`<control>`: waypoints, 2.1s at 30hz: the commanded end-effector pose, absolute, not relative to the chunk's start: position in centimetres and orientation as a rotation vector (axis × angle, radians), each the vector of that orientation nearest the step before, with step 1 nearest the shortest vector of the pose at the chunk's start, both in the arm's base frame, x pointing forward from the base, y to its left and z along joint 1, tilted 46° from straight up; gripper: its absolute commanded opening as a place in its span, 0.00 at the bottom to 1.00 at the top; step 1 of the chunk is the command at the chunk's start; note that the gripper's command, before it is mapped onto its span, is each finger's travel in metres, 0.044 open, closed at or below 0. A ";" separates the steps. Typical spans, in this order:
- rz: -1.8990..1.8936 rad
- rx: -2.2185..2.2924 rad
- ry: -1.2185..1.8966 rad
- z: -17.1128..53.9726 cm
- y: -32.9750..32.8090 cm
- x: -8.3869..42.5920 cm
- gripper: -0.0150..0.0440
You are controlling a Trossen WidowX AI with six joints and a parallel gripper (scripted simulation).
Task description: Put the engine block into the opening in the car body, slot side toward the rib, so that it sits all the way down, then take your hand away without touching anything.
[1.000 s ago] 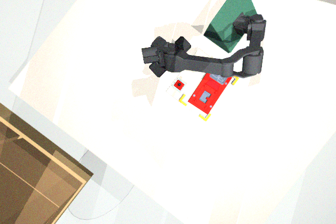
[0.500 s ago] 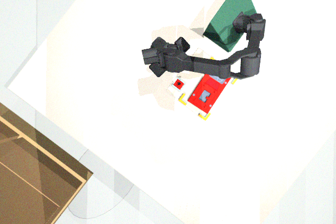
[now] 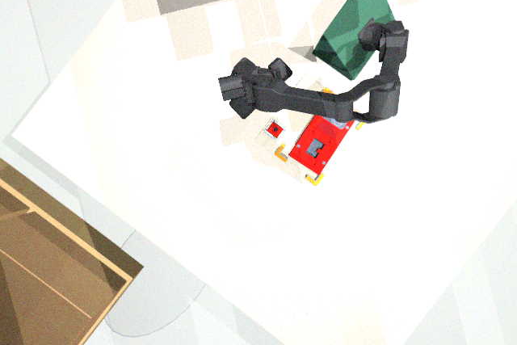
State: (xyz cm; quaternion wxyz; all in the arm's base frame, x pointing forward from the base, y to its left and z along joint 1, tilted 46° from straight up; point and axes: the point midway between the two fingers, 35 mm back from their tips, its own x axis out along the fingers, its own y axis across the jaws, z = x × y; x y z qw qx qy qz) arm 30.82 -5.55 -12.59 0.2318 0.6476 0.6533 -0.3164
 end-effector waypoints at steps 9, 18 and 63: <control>-0.870 1.777 1.796 -12.6 -5.5 30.8 0.74; -0.870 1.777 1.796 -12.6 -5.5 30.8 1.00; -0.869 1.773 1.809 -10.0 -8.3 31.2 1.00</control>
